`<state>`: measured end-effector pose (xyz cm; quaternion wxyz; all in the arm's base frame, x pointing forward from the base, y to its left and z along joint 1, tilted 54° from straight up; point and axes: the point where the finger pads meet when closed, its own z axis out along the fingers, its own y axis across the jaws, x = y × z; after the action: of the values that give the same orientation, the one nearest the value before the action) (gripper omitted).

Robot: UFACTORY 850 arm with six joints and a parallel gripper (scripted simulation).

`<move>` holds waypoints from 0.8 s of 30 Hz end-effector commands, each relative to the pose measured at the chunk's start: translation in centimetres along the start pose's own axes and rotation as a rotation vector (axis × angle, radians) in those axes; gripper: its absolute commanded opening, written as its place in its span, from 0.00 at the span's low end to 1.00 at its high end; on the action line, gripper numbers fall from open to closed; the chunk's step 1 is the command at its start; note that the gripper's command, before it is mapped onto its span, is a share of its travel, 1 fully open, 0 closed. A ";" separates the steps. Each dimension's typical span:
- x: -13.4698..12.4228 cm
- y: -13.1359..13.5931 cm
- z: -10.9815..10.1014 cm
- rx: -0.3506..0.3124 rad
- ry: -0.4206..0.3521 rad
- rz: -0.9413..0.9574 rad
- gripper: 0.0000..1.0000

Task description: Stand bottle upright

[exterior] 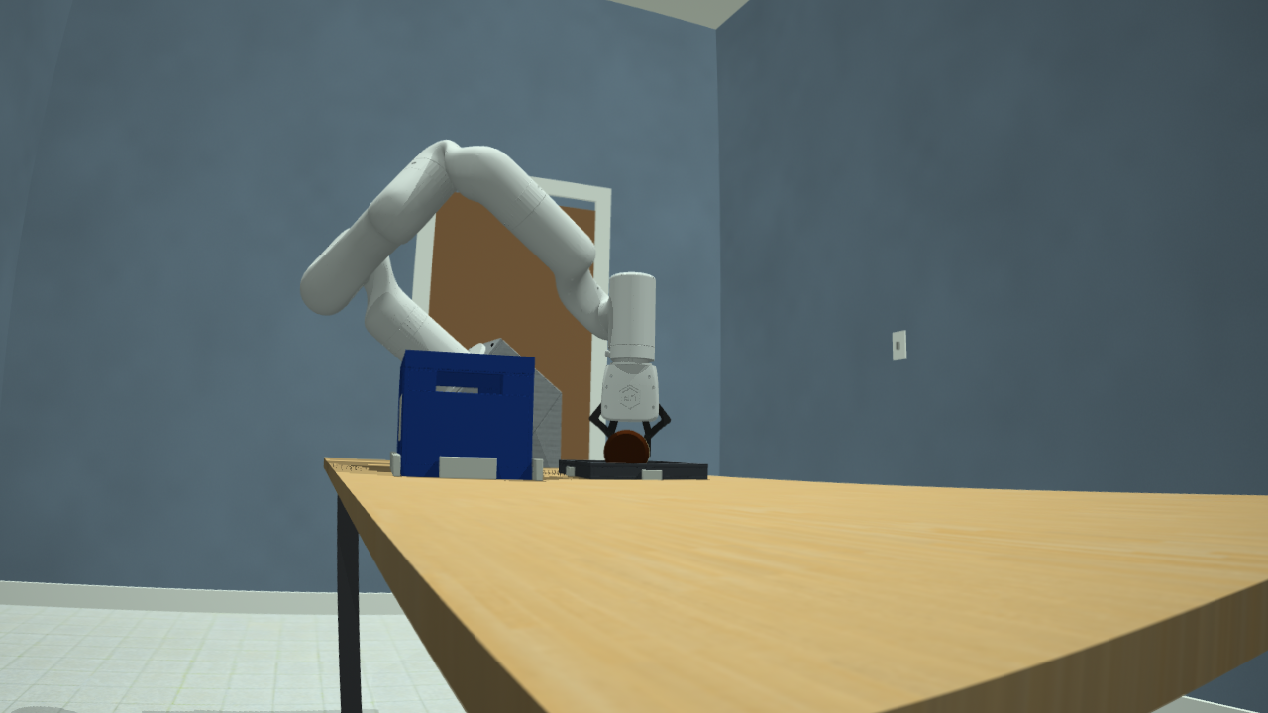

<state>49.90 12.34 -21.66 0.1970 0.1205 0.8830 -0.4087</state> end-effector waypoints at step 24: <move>0.0 0.1 -1.2 -0.001 -0.001 0.001 0.00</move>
<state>49.70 12.94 -21.20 0.1970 0.1205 0.8830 -0.4087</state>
